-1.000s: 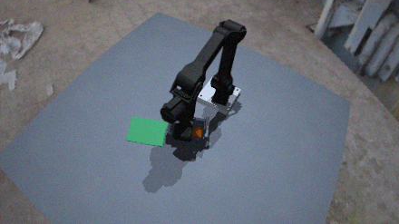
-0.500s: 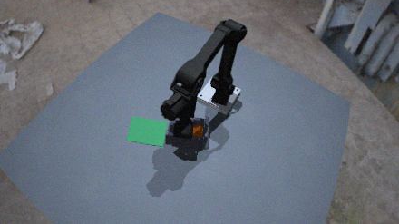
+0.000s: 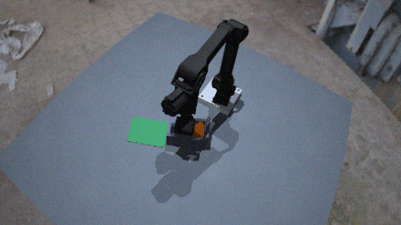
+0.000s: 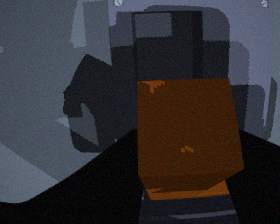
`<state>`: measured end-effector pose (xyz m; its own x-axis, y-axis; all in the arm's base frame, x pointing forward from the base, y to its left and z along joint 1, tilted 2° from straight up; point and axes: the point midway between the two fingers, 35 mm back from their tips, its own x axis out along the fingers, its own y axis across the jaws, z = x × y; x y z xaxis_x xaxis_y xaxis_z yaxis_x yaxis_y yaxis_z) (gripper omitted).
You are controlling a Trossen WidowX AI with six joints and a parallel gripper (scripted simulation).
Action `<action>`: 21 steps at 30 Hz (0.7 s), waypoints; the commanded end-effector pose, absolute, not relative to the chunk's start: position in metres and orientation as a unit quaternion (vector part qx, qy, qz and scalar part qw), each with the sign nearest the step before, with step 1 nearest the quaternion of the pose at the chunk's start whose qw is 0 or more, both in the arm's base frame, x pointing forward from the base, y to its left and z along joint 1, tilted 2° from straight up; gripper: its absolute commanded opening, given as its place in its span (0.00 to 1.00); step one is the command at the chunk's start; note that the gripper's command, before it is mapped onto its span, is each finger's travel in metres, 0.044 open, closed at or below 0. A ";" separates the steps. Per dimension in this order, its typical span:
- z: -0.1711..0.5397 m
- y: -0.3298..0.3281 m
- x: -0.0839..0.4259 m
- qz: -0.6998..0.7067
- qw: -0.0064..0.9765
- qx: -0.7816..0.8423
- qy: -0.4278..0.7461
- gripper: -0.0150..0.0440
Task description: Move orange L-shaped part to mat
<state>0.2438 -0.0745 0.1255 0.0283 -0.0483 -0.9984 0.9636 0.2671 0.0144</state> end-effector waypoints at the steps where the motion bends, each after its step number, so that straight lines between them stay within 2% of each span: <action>1: 0.133 -0.073 0.244 -0.433 0.579 0.425 0.544 0.25; 21: 0.166 -0.071 0.243 -0.433 0.579 0.425 0.544 0.25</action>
<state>0.2425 -0.0719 0.1593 0.0267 -0.0408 -0.9988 0.9632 0.2683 0.0148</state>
